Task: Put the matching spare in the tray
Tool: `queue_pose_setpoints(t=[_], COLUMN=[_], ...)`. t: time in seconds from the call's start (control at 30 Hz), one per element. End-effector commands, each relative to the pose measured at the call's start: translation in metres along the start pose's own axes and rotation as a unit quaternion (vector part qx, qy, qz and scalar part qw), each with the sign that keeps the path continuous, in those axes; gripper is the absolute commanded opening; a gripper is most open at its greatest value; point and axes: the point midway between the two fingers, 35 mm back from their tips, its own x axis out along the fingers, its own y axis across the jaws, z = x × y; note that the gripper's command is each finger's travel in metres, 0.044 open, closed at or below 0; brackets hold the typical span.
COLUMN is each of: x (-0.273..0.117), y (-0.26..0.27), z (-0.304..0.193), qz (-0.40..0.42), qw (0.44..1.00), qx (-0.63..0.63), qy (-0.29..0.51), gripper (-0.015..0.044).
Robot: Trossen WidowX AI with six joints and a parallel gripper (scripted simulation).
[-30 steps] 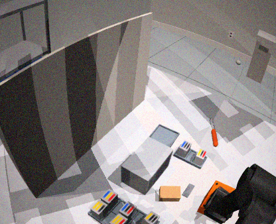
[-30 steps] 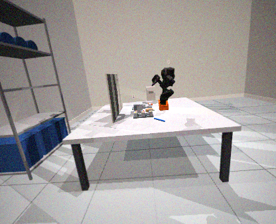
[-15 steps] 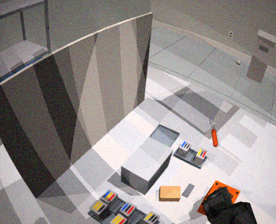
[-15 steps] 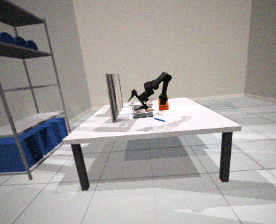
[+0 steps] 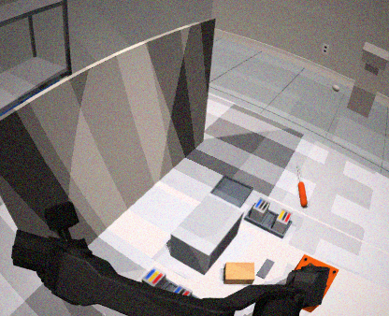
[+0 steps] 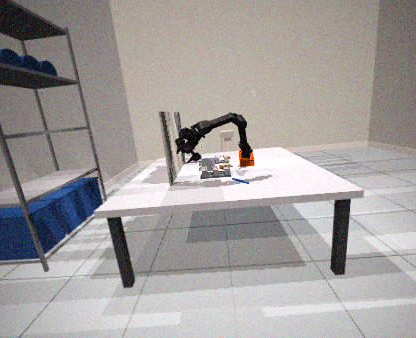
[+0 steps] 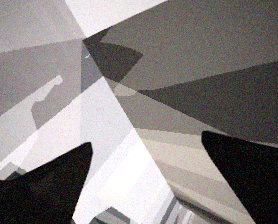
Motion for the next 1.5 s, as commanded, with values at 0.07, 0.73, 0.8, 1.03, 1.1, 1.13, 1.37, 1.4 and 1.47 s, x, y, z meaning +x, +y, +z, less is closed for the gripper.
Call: queue_pose_setpoints(t=[0.07, 0.73, 0.8, 1.03, 1.1, 1.13, 1.37, 1.4, 1.47], x=[0.028, 0.014, 0.014, 0.014, 0.014, 0.014, 0.012, 0.010, 0.005], y=[-0.043, -0.095, -0.095, -0.095, -0.095, -0.095, -0.083, -0.073, -0.054], z=[-0.084, -0.278, -0.278, -0.278, -0.278, -0.278, -0.251, -0.233, -0.201], qz=[0.075, 0.280, 0.280, 0.280, 0.280, 0.280, 0.296, 0.306, 0.323], qw=[0.985, 0.773, 0.773, 0.773, 0.773, 0.773, 0.822, 0.850, 0.892], qx=[0.123, 0.536, 0.536, 0.536, 0.536, 0.536, 0.458, 0.403, 0.295], qy=[0.100, 0.189, 0.189, 0.189, 0.189, 0.189, 0.165, 0.148, 0.113], gripper=[0.0440, 0.0440, 0.0440, 0.0440, 0.0440, 0.0440, 0.0440, 0.0440, 0.0440])
